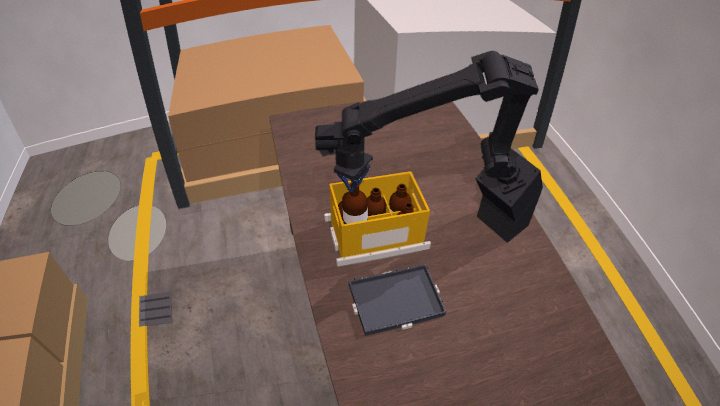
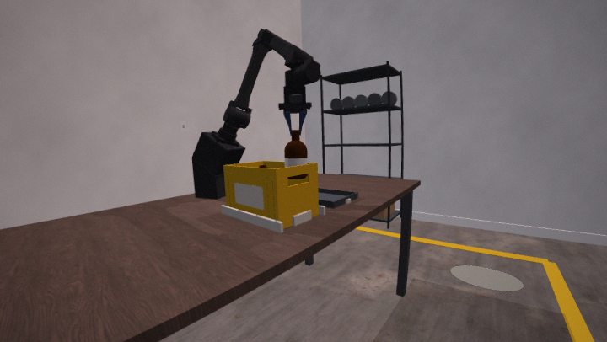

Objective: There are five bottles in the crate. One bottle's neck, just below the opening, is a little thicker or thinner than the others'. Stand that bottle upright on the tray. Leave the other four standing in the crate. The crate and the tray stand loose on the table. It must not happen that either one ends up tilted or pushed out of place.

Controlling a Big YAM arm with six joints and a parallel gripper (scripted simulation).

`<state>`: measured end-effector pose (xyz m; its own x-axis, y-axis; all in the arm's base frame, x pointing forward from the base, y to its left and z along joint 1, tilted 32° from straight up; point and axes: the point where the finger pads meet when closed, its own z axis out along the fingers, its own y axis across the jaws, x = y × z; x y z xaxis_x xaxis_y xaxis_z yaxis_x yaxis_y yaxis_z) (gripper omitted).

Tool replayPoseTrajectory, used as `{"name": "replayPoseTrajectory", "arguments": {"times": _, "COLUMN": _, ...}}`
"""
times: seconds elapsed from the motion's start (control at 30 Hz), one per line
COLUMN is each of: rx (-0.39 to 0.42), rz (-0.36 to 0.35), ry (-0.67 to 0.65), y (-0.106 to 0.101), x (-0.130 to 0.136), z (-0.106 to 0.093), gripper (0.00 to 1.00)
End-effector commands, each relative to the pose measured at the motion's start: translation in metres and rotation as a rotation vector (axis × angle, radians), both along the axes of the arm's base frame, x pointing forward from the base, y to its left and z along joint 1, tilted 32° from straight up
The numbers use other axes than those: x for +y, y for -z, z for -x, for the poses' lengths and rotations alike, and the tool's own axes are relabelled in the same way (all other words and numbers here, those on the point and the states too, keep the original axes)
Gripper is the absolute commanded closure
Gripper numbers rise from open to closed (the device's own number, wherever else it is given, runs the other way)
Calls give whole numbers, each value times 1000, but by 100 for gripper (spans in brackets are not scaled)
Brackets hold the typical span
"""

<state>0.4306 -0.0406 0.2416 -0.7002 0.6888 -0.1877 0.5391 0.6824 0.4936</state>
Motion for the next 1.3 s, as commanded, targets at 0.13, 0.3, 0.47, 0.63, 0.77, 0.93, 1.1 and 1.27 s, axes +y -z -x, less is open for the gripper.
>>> {"name": "replayPoseTrajectory", "arguments": {"times": 0.13, "rx": -74, "rz": 20, "ry": 7, "y": -39, "x": -8, "z": -8, "gripper": 100}}
{"name": "replayPoseTrajectory", "arguments": {"times": 0.3, "rx": -74, "rz": 20, "ry": 7, "y": -39, "x": -8, "z": -8, "gripper": 100}}
{"name": "replayPoseTrajectory", "arguments": {"times": 0.47, "rx": -74, "rz": 20, "ry": 7, "y": -39, "x": -8, "z": -7, "gripper": 100}}
{"name": "replayPoseTrajectory", "arguments": {"times": 0.63, "rx": -74, "rz": 20, "ry": 7, "y": -39, "x": -8, "z": -7, "gripper": 100}}
{"name": "replayPoseTrajectory", "arguments": {"times": 0.77, "rx": -75, "rz": 21, "ry": 6, "y": -40, "x": -8, "z": -7, "gripper": 100}}
{"name": "replayPoseTrajectory", "arguments": {"times": 0.93, "rx": -75, "rz": 21, "ry": 5, "y": -43, "x": -9, "z": -6, "gripper": 100}}
{"name": "replayPoseTrajectory", "arguments": {"times": 1.1, "rx": -76, "rz": 22, "ry": 4, "y": -46, "x": -10, "z": -4, "gripper": 100}}
{"name": "replayPoseTrajectory", "arguments": {"times": 1.27, "rx": -76, "rz": 22, "ry": 3, "y": -49, "x": -11, "z": -2, "gripper": 100}}
